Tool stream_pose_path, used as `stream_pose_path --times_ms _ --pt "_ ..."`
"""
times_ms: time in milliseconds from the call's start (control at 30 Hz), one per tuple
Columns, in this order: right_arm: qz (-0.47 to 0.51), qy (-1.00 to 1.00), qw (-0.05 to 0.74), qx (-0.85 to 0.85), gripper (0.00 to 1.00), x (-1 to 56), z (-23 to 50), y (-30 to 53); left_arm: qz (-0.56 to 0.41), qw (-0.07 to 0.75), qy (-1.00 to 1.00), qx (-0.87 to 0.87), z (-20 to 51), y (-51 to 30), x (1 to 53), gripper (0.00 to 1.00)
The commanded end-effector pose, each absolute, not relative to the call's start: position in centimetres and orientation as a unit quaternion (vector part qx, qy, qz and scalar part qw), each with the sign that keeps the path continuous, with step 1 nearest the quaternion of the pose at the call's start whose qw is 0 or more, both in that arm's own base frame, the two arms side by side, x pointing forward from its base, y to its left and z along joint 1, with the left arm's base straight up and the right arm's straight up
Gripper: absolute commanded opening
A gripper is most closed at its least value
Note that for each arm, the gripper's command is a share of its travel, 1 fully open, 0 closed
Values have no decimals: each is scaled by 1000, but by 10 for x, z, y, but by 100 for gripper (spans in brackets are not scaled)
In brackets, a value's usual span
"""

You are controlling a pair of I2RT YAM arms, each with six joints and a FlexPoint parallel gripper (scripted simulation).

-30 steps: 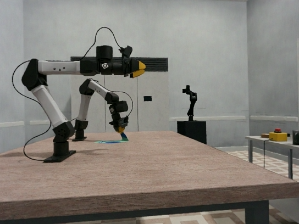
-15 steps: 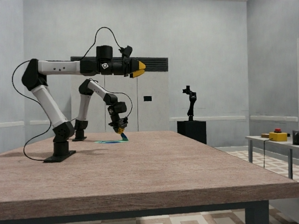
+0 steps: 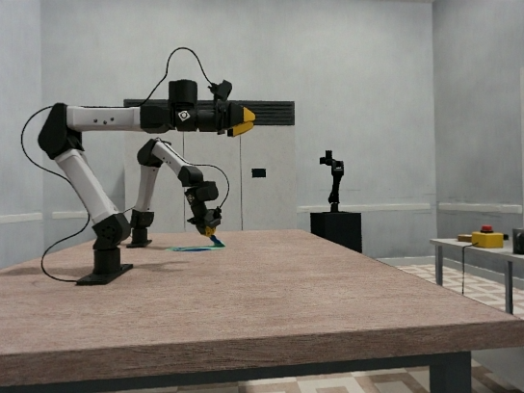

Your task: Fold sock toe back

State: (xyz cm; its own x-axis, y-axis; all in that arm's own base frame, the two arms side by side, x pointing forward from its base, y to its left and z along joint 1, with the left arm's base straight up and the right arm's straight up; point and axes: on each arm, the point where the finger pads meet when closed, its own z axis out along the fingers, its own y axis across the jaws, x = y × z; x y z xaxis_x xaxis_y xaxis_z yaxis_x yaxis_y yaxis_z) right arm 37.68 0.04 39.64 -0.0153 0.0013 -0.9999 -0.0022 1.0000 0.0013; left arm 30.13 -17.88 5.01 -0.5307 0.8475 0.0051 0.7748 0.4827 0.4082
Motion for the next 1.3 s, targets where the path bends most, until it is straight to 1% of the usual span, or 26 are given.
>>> stream_pose_path --times_ms 0,200,233,300,333,433,567,600,767,800,867,967,1100,1133,1267 --pt "0 707 707 0 100 375 402 0 202 128 853 463 46 -187 303 5" --pt "0 707 707 0 100 375 402 0 223 138 848 461 31 -194 294 5" --pt "0 707 707 0 100 375 402 0 212 123 847 472 34 -193 293 5" --pt "0 707 707 0 100 375 402 0 207 155 846 466 56 -195 307 5" --pt "0 707 707 0 100 375 402 0 207 157 847 464 58 -194 309 5" --pt "0 707 707 0 100 375 402 0 215 127 846 471 42 -184 297 5" --pt "0 707 707 0 100 375 402 0 207 133 844 476 41 -191 295 5" --pt "0 707 707 0 100 375 402 0 220 132 847 467 25 -192 294 5" --pt "0 707 707 0 100 375 402 0 226 138 846 462 13 -194 292 5" --pt "0 707 707 0 100 375 402 0 224 130 844 469 16 -193 291 5" --pt "0 707 707 0 100 375 402 0 209 150 849 461 30 -202 299 5" --pt "0 707 707 0 100 375 402 0 212 134 848 466 22 -193 291 5" --pt "0 707 707 0 100 375 402 0 212 135 847 469 22 -195 290 5" --pt "0 707 707 0 100 375 402 0 212 135 847 469 22 -195 289 39" --pt "0 707 707 0 100 375 402 0 209 131 847 470 21 -195 288 39"
